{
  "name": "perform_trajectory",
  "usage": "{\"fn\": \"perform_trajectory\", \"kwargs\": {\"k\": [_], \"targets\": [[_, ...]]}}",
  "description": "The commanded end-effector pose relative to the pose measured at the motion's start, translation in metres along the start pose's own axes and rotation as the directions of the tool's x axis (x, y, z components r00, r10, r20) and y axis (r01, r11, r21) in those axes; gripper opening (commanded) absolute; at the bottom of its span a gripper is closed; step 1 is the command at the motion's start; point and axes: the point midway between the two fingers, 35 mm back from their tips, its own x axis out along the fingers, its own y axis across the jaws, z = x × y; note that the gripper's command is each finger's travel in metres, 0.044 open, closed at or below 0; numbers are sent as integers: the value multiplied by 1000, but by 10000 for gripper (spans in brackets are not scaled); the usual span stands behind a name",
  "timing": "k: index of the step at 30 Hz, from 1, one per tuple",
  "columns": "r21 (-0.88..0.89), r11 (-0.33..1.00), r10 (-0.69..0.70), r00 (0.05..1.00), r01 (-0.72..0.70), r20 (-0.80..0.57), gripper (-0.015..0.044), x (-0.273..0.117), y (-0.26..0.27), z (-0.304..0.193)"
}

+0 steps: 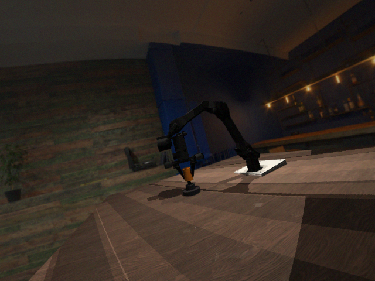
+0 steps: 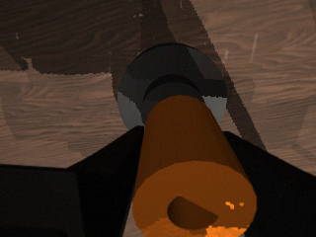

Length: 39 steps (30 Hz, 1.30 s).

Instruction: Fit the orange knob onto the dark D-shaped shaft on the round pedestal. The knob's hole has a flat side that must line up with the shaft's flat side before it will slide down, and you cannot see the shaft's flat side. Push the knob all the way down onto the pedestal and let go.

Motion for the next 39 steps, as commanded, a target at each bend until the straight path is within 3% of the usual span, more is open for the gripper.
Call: {"fn": "perform_trajectory", "kwargs": {"k": [1, 30, 39], "targets": [[8, 1000, 9, 1000, -9, -2, 0, -3, 3, 0], [8, 1000, 9, 1000, -9, -2, 0, -2, 5, 0], [216, 976, 9, 1000, -8, -2, 0, -4, 1, 0]]}}
